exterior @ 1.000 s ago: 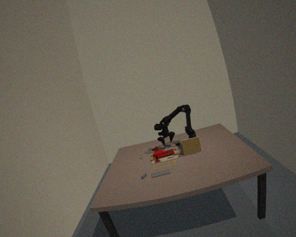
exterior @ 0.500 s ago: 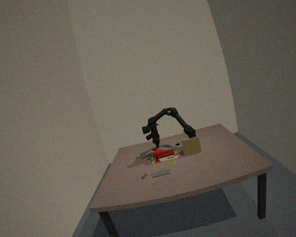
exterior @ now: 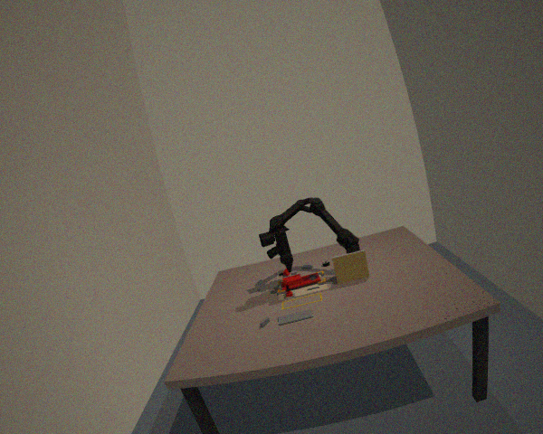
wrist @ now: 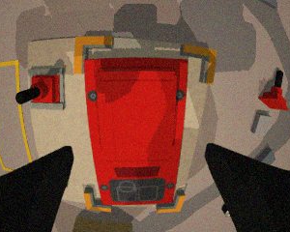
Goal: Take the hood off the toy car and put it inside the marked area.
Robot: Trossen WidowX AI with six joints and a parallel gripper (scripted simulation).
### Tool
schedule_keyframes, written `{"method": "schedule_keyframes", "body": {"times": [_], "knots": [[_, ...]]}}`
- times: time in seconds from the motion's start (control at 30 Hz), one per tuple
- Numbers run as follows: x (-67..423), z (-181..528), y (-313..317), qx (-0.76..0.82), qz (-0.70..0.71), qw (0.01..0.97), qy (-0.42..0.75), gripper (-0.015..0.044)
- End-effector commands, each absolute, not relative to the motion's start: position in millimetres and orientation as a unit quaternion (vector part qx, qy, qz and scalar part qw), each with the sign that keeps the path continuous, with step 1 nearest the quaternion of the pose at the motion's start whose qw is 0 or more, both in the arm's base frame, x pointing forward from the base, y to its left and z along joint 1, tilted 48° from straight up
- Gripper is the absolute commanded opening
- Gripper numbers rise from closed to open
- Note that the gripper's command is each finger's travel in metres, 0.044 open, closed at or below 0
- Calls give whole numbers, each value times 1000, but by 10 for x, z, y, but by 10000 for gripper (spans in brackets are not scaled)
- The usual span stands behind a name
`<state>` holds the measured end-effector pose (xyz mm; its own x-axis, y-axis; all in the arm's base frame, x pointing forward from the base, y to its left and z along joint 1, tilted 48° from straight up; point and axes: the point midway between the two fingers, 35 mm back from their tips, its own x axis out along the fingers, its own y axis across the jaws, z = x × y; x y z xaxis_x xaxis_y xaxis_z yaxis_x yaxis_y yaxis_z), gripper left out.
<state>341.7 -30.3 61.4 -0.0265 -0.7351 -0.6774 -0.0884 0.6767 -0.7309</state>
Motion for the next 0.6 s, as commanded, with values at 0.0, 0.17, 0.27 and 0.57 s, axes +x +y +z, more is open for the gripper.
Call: {"method": "schedule_keyframes", "body": {"times": [0.0,0.17,0.27,0.57], "knots": [[3411,585,-329,-309,-257,625,670,440],[3412,556,-359,-309,-257,625,670,440],[3412,538,-378,-309,-257,625,670,440],[3411,486,-433,-309,-257,625,670,440]]}}
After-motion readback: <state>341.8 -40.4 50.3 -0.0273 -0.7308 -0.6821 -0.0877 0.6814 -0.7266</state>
